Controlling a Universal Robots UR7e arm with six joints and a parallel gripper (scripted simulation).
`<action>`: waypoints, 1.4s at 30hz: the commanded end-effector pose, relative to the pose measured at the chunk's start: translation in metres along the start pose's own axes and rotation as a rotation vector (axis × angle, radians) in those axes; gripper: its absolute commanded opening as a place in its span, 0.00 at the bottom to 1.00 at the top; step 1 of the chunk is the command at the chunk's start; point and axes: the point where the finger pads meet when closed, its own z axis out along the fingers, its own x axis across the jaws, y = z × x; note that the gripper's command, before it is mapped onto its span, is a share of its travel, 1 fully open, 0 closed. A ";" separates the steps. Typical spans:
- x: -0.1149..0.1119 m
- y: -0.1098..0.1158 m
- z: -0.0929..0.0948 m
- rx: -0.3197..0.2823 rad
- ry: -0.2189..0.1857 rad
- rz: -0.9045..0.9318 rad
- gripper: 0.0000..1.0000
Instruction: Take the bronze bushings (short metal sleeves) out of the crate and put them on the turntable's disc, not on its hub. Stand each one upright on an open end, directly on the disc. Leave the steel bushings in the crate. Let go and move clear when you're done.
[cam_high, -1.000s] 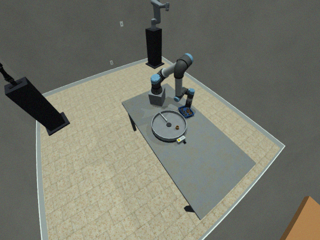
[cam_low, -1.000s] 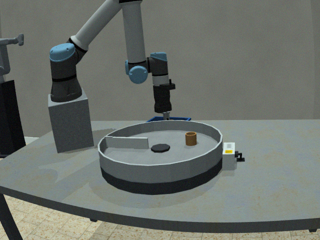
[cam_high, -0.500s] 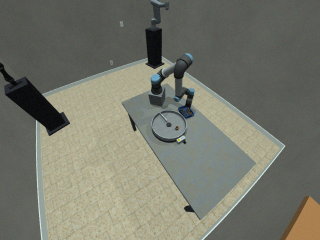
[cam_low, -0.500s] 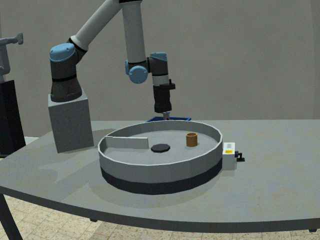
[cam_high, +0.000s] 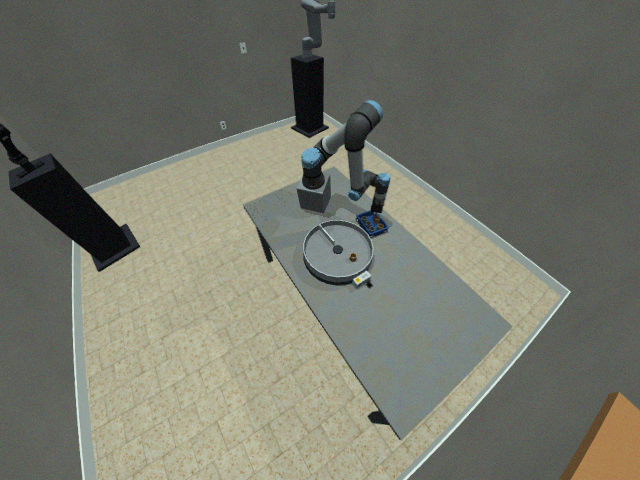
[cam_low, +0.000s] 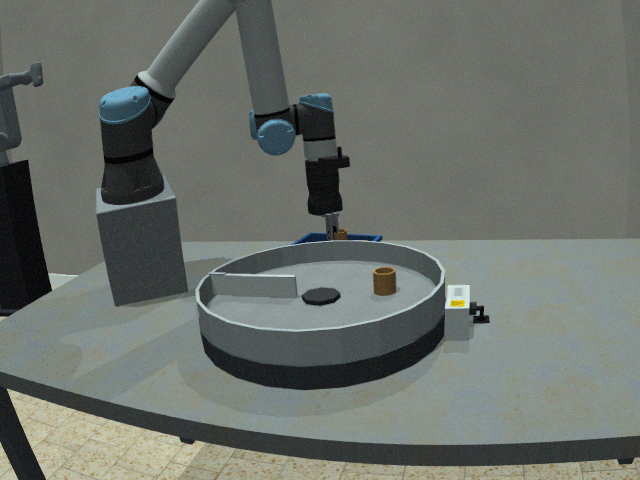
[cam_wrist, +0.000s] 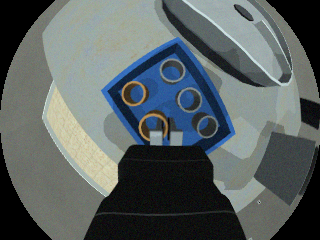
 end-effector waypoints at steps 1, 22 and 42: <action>0.000 0.000 -0.015 0.000 0.000 0.000 0.00; 0.000 0.000 -0.090 0.000 0.000 0.000 0.00; 0.000 0.000 -0.095 0.000 0.000 0.000 0.00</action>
